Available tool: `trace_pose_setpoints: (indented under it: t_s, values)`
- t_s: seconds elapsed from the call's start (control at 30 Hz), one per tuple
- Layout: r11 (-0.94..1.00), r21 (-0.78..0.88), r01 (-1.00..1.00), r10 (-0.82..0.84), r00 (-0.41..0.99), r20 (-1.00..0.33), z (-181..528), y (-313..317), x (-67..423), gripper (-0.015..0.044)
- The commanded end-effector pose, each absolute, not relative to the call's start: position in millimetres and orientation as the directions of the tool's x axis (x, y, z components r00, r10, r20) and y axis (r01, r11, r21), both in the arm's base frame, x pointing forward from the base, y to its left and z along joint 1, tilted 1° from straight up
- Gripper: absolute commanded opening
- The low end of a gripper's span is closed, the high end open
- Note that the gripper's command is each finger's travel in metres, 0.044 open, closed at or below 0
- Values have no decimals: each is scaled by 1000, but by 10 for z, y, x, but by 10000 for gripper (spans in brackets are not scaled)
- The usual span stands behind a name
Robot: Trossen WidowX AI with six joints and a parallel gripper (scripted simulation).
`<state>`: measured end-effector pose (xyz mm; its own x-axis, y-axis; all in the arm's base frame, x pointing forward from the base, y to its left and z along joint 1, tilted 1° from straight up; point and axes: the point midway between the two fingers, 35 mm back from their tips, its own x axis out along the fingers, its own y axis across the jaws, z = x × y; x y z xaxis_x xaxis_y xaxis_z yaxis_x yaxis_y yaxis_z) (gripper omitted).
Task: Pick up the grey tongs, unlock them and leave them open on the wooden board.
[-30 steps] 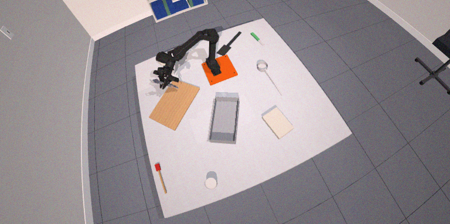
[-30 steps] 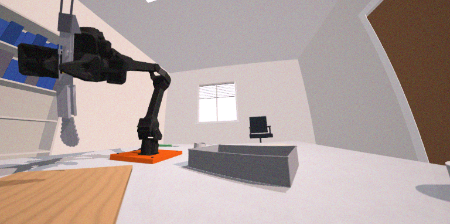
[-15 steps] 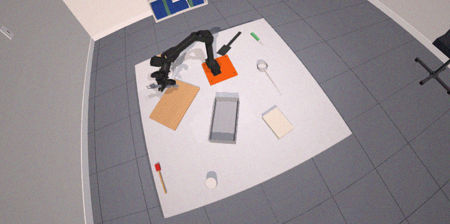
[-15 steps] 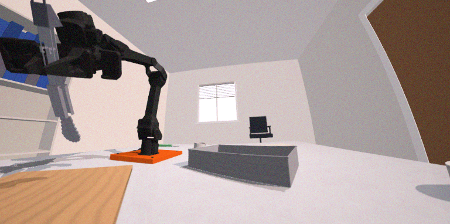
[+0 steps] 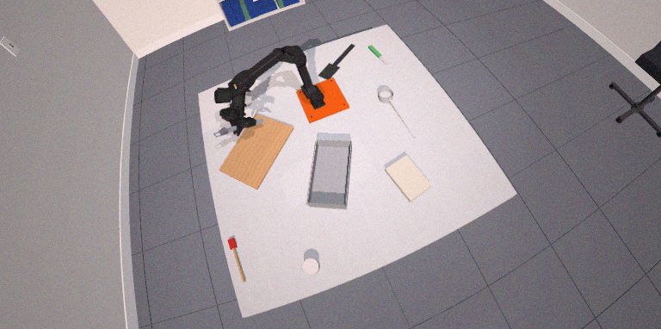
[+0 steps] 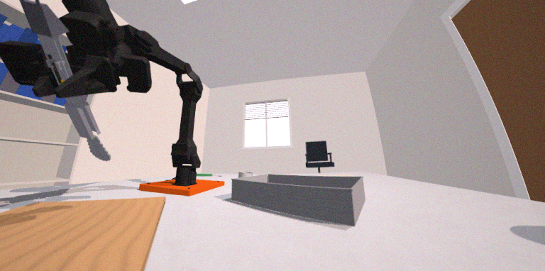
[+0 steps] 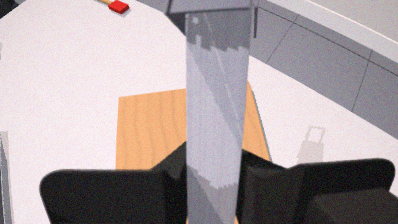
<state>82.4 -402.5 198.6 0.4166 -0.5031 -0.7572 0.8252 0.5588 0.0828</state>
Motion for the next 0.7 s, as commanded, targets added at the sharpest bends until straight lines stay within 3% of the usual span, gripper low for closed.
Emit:
trace_pose_setpoints:
  t_s: [0.0, 0.67]
  values:
    - [560, 72, 826, -470, 387, -794, 1983, -4050, 845, -150]
    - [573, 43, 818, -259, 230, -938, 1880, -3997, 893, -150]
